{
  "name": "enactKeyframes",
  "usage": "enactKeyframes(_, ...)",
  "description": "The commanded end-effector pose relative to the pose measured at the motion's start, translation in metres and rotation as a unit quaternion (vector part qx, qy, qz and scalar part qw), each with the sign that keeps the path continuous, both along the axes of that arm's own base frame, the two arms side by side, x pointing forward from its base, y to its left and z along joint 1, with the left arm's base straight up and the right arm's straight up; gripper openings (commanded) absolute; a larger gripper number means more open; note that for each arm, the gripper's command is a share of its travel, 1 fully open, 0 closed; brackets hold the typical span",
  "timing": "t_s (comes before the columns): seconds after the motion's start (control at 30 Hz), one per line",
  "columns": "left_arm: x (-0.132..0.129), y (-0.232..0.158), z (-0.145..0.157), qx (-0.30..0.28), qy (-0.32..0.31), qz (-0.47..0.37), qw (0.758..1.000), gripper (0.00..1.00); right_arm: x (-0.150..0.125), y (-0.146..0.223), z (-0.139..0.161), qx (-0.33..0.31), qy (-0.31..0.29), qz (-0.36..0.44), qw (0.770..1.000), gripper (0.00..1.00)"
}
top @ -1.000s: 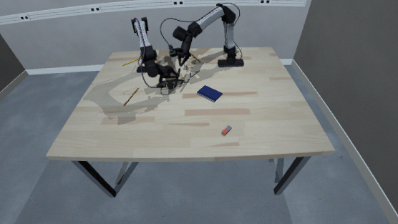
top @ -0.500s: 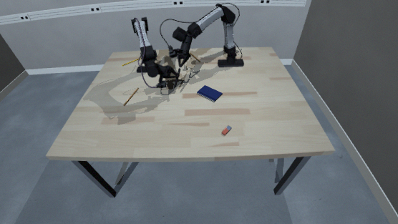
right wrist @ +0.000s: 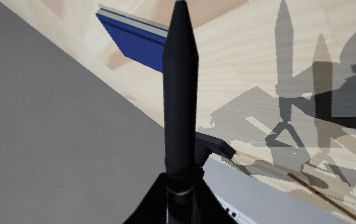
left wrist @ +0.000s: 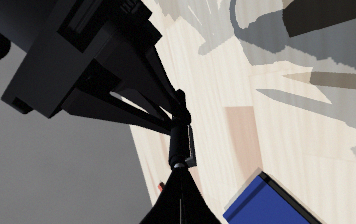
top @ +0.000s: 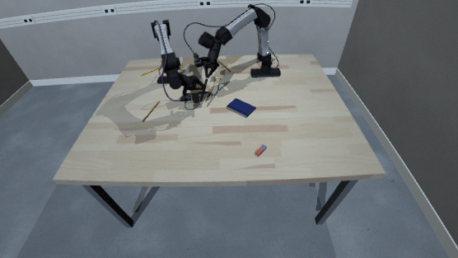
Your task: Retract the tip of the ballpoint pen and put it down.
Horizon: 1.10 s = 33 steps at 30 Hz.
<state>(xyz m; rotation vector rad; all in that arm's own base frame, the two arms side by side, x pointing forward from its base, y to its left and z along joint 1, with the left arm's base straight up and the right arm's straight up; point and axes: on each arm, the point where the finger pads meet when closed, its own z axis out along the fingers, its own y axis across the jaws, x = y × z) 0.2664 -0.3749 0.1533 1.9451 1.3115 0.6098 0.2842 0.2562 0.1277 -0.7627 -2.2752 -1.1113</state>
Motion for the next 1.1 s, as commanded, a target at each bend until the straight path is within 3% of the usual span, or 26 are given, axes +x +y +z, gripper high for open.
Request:
enactKeyframes(0.0, 0.005, 0.001, -0.013, 0.01, 0.005, 0.0, 1.0, 0.01, -0.001, 0.0, -0.005, 0.005, 0.012, -0.002, 1.0, 0.14)
enactKeyframes(0.73, 0.012, -0.004, -0.012, 0.002, 0.001, 0.001, 1.0, 0.01, -0.006, 0.002, -0.002, 0.004, 0.014, 0.002, 1.0, 0.14)
enactKeyframes(0.8, 0.004, 0.002, -0.014, 0.016, 0.004, 0.005, 1.0, 0.01, -0.006, 0.001, -0.002, 0.004, 0.015, 0.002, 1.0, 0.14)
enactKeyframes(0.83, 0.0, 0.004, 0.007, -0.004, -0.005, 0.002, 1.0, 0.01, -0.006, 0.001, -0.002, 0.004, 0.015, 0.002, 1.0, 0.14)
enactKeyframes(1.07, -0.008, 0.01, 0.006, 0.004, -0.001, 0.003, 1.0, 0.01, -0.006, 0.002, -0.002, 0.004, 0.014, 0.002, 1.0, 0.14)
